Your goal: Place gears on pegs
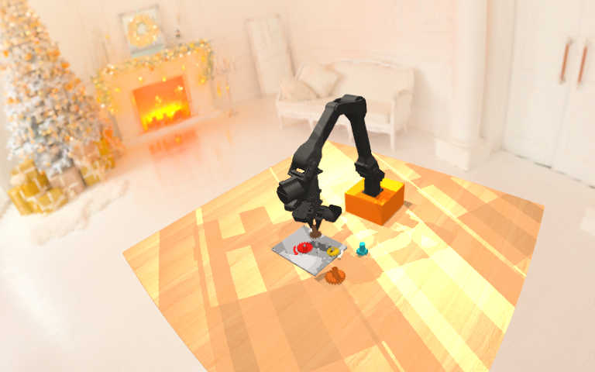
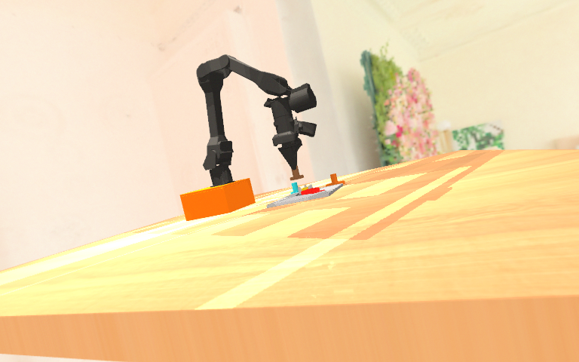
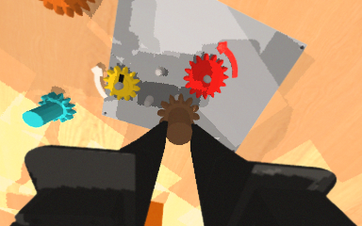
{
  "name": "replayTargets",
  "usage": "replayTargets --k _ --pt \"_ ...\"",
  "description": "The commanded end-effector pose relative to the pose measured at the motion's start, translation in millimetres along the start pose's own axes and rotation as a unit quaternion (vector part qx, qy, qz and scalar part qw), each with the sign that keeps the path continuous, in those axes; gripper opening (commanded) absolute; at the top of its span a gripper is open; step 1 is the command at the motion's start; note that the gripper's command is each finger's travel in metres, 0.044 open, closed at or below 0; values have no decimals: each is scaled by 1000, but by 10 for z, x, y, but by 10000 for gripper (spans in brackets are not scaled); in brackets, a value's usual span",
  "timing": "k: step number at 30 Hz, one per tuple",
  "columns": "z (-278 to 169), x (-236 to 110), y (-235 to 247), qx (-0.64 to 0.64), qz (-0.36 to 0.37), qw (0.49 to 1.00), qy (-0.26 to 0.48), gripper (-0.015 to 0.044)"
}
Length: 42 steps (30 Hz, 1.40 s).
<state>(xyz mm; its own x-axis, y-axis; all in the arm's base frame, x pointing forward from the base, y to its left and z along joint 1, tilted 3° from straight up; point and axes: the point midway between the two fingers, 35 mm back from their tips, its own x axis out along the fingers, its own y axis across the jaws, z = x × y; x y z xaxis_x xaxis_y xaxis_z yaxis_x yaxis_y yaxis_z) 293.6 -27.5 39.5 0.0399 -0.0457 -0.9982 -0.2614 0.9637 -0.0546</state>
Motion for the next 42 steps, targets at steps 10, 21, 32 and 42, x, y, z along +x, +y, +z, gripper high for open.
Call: replayTargets --k 10,21,32,42 --pt "12 35 5 -45 0 999 -5 0" --pt "8 202 -1 -112 0 994 -5 0" --pt "15 350 3 -15 0 1000 -5 0" --pt "7 361 0 94 1 996 -5 0"
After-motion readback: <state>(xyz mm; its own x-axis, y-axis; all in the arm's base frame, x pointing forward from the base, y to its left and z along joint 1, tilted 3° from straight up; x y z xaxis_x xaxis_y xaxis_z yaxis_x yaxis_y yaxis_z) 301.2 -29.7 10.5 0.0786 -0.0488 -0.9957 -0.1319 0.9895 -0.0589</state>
